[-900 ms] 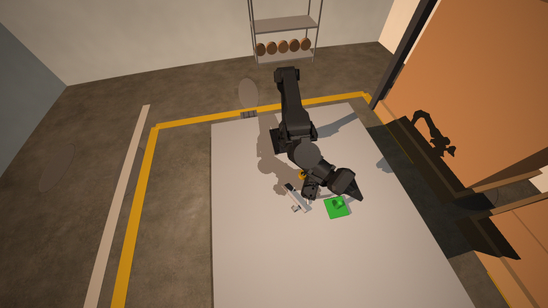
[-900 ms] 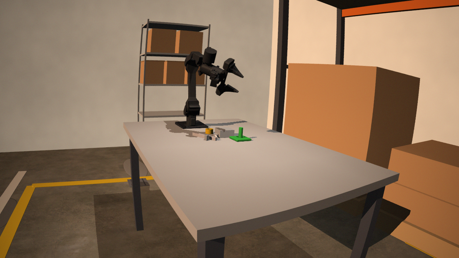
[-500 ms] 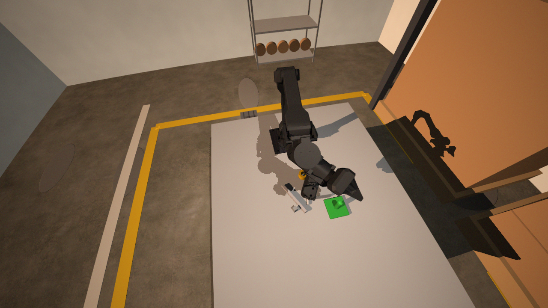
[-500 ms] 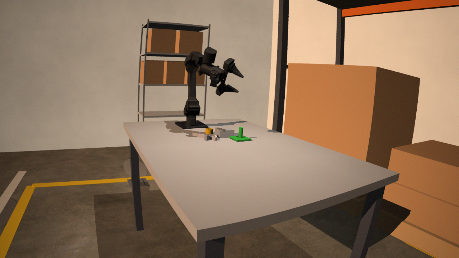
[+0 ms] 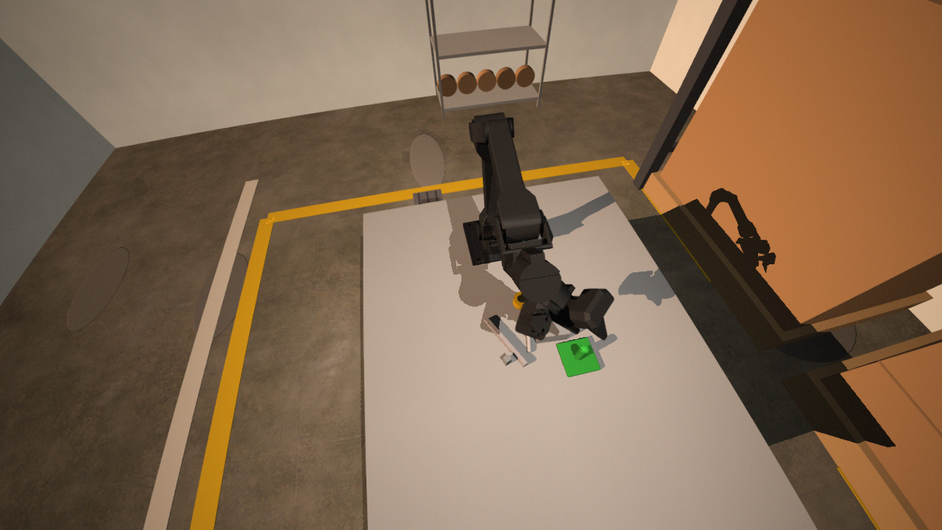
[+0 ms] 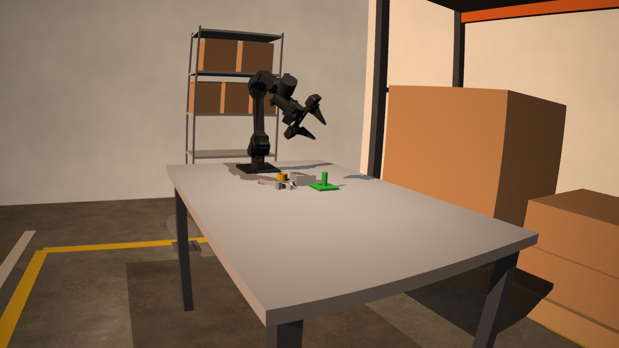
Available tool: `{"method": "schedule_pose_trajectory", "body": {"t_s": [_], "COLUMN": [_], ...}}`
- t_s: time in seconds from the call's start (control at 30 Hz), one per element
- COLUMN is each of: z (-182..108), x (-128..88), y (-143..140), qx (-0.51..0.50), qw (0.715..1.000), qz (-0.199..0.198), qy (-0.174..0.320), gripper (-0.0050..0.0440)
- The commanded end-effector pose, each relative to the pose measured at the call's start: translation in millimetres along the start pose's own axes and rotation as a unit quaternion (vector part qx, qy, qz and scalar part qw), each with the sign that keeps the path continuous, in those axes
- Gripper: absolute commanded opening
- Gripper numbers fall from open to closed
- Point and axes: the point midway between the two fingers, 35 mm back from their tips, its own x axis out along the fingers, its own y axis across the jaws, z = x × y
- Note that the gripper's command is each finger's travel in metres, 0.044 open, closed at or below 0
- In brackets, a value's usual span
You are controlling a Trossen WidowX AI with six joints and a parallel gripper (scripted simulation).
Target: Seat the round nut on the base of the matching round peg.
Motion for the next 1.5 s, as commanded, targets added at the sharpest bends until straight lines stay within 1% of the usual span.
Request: {"method": "schedule_pose_trajectory", "body": {"t_s": [0.0, 0.13, 0.2, 0.23, 0.27, 0.3, 0.4, 0.5, 0.63, 0.67, 0.9, 1.1, 1.27, 1.47], "z": [-12.9, -24.8, -24.8, -27.9, -32.6, -36.9, -44.9, -50.9, -56.1, -56.3, -56.3, -54.4, -50.2, -49.3], "x": [4.0, 3.9, 3.9, 2.7, -0.2, -4.0, -14.2, -25.6, -39.1, -39.9, -39.9, -33.2, -18.8, -15.1], "y": [-37.4, -81.1, -81.1, -92.0, -108.8, -124.0, -152.7, -175.4, -196.1, -197.1, -197.1, -205.5, -224.4, -230.0], "qx": [-0.095, -0.199, -0.199, -0.245, -0.280, -0.298, -0.368, -0.436, -0.517, -0.519, -0.519, -0.519, -0.519, -0.519], "qw": [0.992, 0.964, 0.964, 0.948, 0.930, 0.917, 0.871, 0.815, 0.728, 0.725, 0.725, 0.725, 0.725, 0.725], "qz": [-0.087, -0.179, -0.179, -0.205, -0.237, -0.262, -0.317, -0.364, -0.413, -0.414, -0.414, -0.414, -0.414, -0.414], "qy": [-0.018, -0.002, -0.002, 0.009, 0.023, 0.034, 0.071, 0.116, 0.179, 0.182, 0.182, 0.182, 0.182, 0.182], "gripper": [0.0320, 0.0320, 0.0320, 0.0320, 0.0320, 0.0320, 0.0320, 0.0320, 0.0320, 0.0320, 0.0320, 0.0320, 0.0320, 0.0320]}}
